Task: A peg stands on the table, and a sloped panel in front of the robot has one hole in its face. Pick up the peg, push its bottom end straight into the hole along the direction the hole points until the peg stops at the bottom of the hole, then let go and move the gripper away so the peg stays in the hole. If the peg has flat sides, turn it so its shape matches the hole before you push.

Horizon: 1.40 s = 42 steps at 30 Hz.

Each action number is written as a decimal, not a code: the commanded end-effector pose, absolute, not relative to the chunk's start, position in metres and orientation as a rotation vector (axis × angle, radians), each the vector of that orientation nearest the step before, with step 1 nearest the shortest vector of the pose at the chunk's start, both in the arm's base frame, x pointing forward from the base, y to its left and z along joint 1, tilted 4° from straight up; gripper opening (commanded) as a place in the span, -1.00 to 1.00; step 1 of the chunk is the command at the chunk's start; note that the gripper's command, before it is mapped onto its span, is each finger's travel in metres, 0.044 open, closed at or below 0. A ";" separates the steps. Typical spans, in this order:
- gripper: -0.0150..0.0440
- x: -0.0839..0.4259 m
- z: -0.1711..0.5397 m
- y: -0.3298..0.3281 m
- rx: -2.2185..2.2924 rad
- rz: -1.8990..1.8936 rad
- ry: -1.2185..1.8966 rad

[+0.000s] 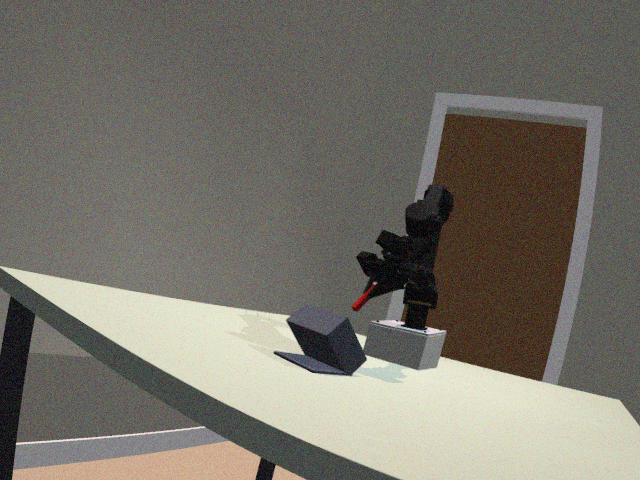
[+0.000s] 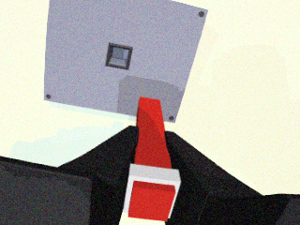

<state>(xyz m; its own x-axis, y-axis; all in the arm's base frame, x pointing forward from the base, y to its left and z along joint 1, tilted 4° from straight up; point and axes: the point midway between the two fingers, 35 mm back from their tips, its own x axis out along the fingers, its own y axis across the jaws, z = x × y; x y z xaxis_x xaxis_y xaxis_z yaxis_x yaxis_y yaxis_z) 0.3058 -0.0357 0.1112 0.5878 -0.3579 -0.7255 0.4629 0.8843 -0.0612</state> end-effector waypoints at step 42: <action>-0.49 0.340 0.088 -0.031 0.169 -0.460 0.711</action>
<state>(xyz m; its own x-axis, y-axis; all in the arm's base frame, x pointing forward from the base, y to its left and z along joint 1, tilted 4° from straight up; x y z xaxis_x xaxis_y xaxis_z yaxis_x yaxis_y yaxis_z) 0.3374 -0.0312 0.0918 0.6603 -0.3526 -0.6631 0.4662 0.8846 -0.0061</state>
